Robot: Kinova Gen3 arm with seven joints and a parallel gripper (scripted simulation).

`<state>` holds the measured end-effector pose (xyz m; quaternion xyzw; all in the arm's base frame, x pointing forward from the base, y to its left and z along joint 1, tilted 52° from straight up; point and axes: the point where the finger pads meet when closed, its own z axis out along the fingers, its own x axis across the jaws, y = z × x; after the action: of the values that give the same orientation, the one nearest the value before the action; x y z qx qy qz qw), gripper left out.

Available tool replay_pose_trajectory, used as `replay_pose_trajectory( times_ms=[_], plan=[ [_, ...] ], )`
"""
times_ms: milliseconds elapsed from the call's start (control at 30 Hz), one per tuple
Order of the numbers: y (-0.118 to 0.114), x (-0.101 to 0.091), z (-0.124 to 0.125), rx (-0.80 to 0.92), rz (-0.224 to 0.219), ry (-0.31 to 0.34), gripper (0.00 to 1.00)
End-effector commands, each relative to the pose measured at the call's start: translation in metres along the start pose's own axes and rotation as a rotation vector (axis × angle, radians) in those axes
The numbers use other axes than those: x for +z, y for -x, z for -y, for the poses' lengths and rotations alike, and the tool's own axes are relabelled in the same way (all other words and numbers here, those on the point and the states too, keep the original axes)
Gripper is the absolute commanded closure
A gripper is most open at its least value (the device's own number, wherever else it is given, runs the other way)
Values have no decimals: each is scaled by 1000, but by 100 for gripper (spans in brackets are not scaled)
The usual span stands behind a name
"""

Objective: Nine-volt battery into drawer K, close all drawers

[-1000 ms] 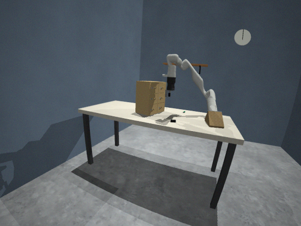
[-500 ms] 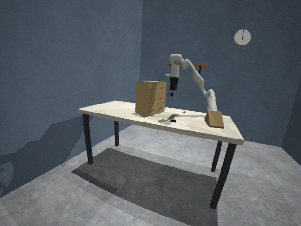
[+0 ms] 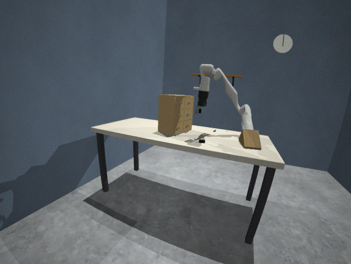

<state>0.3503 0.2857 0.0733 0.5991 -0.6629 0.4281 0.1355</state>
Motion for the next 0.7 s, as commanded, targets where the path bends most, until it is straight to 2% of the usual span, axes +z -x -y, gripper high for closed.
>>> replay_pose_trajectory(
  times_ms=[0,267,333,667],
  plan=[
    [0,1,-1,-9,-1,-35,0],
    [0,17,8,-9,0,-216,0],
    [0,17,8,-9,0,-216,0],
    [0,41,23,-9,1,-504,0]
  ],
)
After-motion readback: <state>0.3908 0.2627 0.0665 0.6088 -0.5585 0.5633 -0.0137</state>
